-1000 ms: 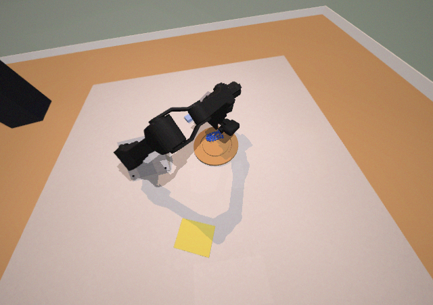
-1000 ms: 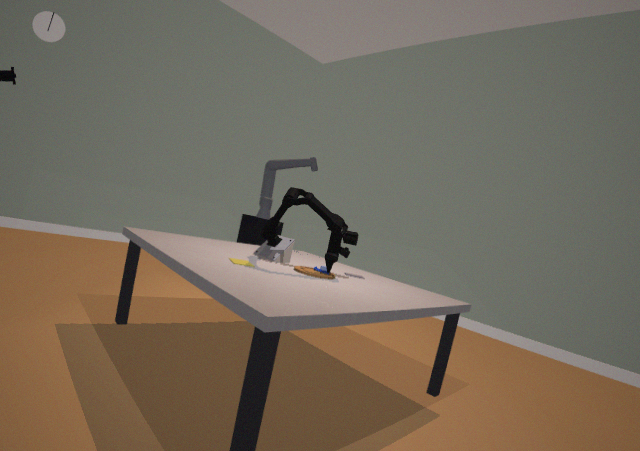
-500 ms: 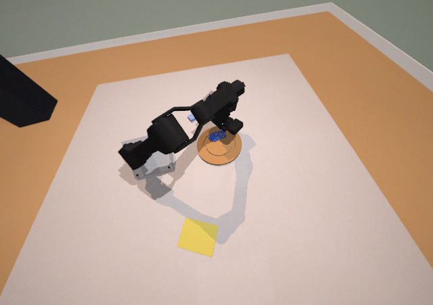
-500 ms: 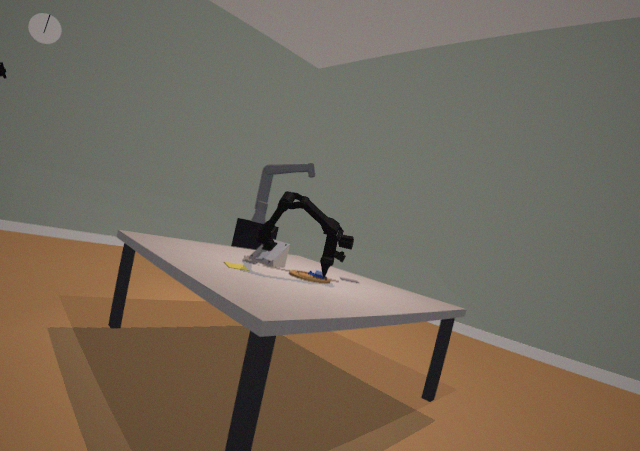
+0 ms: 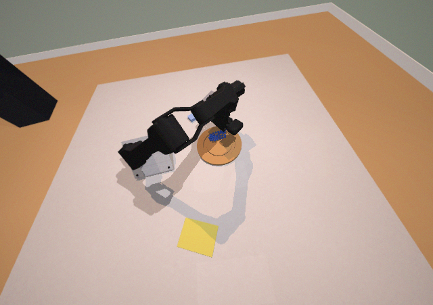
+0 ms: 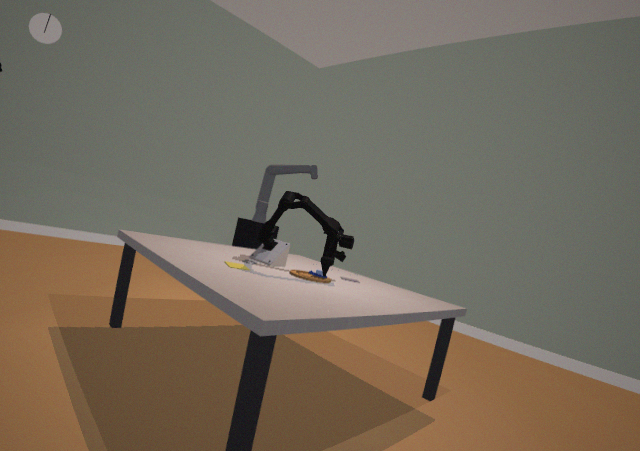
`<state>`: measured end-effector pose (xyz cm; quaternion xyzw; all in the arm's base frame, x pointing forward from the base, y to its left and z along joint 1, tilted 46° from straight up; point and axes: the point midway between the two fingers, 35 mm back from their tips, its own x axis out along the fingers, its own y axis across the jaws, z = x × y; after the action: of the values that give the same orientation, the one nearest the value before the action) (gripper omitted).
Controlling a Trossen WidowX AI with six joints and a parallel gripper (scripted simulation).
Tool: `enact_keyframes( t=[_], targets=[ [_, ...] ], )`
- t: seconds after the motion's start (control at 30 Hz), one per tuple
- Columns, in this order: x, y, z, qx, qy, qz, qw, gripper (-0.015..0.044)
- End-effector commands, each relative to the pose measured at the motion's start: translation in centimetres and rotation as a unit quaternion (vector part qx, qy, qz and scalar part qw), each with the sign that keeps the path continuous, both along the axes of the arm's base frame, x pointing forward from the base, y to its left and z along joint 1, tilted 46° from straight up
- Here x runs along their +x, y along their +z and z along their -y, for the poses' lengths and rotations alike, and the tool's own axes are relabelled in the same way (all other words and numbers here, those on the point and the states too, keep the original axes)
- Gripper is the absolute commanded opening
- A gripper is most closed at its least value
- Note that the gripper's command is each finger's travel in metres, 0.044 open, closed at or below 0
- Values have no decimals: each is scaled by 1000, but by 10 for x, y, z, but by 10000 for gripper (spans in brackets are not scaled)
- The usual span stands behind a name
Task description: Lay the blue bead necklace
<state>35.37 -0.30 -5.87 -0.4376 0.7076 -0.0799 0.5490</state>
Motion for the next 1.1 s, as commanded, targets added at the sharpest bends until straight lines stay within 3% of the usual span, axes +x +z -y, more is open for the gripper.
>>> enact_keyframes(
  t=[0.0,1.07],
  targets=[
    [0,-1,0,0,-1,0,1000,0],
    [-1,6,-6,-2,1,-3,1000,0]
  ],
)
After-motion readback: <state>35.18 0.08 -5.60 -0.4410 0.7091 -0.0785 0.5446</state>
